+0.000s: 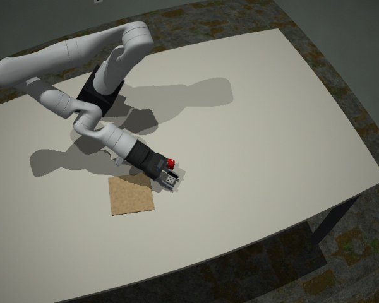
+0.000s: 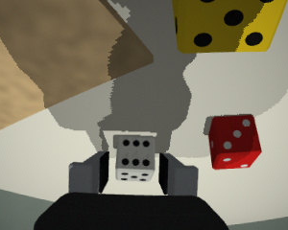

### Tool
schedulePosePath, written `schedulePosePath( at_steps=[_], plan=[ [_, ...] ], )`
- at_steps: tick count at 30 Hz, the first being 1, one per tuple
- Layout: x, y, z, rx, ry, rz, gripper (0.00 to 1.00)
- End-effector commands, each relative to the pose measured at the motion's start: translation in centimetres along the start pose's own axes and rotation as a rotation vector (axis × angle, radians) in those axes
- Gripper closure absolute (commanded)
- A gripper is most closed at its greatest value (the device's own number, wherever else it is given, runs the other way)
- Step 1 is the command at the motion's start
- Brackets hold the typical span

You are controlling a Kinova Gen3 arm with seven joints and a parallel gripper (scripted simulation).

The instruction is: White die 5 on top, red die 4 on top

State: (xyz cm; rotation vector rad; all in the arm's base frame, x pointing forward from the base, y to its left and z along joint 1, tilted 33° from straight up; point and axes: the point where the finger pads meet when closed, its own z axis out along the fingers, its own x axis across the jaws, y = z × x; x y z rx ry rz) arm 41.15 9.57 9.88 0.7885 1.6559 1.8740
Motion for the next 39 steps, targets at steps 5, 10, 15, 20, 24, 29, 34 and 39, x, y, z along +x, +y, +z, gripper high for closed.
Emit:
schedulePosePath(
  at_steps=[5,10,15,20,24,29,34,39],
  plan=[
    [0.0,-0.2,0.0,0.003,-0.001,-0.004,0.21],
    [0.0,-0.2,0.0,0.003,-0.001,-0.004,0.21],
    [0.0,-0.2,0.0,0.003,-0.001,-0.004,0.21],
    [0.0,-0.2,-0.3,0.003,-0.001,-0.004,0.21],
    [0.0,-0.2,-0.6,0.003,-0.001,-0.004,0.21],
    [0.0,-0.2,-1.2,0.004,-0.001,-0.004,0.21],
    [0.0,-0.2,-1.7,0.004,-0.001,-0.004,0.21],
    [0.0,-0.2,-2.8,0.004,-0.001,-0.004,0.21]
  ],
)
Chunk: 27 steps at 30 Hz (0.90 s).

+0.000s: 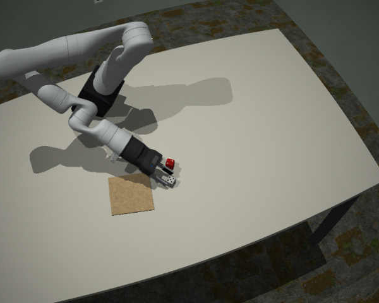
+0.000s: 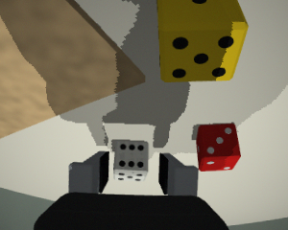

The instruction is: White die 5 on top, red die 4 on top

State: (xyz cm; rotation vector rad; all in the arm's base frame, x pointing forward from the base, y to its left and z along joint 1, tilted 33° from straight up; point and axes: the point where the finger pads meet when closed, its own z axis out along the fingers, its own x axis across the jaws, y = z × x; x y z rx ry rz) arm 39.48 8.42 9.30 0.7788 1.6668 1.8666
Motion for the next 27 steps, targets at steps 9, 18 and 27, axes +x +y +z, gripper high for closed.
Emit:
schedulePosePath(
  at_steps=[9,18,27],
  plan=[
    [-0.3,0.2,-2.4,-0.003,-0.006,0.005,0.21],
    [-0.3,0.2,-2.9,-0.003,-0.006,0.005,0.21],
    [-0.3,0.8,-3.3,-0.003,-0.006,0.005,0.21]
  ],
)
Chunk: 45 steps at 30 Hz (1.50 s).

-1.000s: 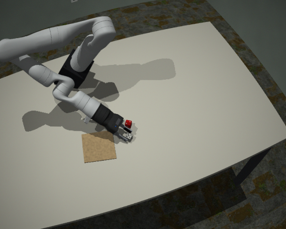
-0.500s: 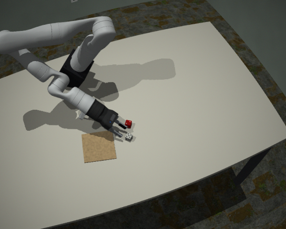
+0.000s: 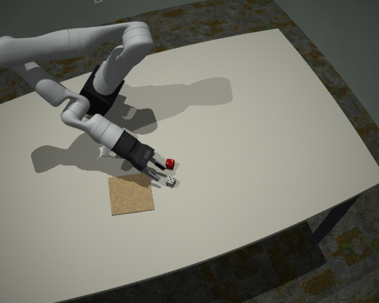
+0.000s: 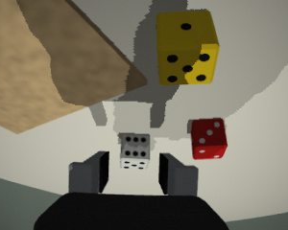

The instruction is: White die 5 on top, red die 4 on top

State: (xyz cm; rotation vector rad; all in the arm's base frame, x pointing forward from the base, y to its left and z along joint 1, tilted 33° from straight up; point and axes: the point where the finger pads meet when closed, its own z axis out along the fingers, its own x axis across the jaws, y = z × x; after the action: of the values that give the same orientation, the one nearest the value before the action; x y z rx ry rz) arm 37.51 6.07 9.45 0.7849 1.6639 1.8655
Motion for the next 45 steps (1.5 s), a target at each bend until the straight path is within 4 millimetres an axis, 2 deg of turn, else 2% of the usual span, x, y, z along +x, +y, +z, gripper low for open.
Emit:
schedulePosePath(
  at_steps=[1,10,14,34,45],
  plan=[
    [-0.1,0.7,-0.4,-0.003,-0.001,0.002,0.21],
    [-0.1,4.0,-2.2,-0.003,-0.001,0.002,0.21],
    [-0.1,4.9,-2.7,-0.003,-0.001,0.002,0.21],
    [-0.2,5.2,-2.7,0.022,-0.003,0.002,0.21],
    [-0.2,5.8,-2.5,0.139,-0.001,0.002,0.21]
  ],
)
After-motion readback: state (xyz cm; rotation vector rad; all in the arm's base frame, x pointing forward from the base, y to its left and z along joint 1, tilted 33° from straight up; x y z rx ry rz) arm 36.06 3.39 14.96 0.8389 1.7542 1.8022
